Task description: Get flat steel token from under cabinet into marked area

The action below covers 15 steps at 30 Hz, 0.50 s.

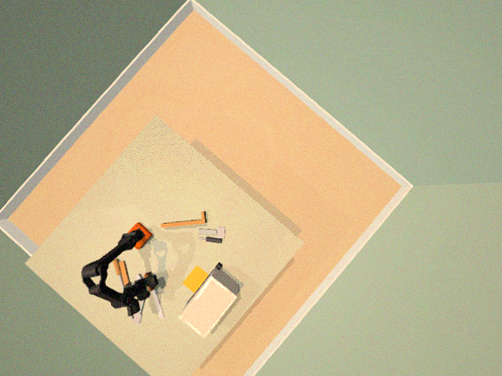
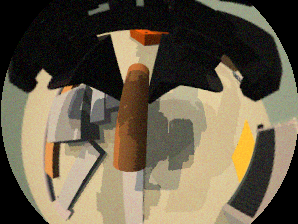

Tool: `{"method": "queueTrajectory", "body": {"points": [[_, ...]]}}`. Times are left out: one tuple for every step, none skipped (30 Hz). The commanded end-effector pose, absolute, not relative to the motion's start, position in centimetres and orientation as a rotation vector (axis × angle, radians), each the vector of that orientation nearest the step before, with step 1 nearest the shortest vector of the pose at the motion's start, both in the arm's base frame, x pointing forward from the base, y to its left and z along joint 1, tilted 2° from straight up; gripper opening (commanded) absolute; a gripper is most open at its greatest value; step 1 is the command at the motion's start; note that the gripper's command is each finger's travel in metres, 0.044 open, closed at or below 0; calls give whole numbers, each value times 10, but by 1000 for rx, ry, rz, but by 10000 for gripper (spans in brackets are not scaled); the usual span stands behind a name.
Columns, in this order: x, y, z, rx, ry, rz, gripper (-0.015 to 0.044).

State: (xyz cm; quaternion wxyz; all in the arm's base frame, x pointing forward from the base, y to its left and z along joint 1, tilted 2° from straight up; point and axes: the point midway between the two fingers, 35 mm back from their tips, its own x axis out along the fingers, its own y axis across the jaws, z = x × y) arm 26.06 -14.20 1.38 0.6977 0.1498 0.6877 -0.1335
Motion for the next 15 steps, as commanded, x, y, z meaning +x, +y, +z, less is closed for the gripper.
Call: {"method": "queueTrajectory", "body": {"points": [[262,-146,15,323,1531,-299,0],[262,-146,15,319,1531,-295,0],[262,-146,15,313,1532,-289,0],[262,-146,15,307,1533,-283,0],[262,-146,15,300,1534,-277,0],[262,-146,15,294,1534,-271,0],[262,-146,15,288,1535,-264,0],[262,-146,15,281,1536,-258,0],[262,-146,15,275,1537,-252,0],[262,-146,15,269,1537,-246,0],[262,-146,15,263,1538,-240,0],[262,-146,15,257,1539,-234,0],[262,-146,15,250,1539,-228,0],[262,-146,15,244,1540,-222,0],[261,-146,15,238,1541,-215,0]]}}
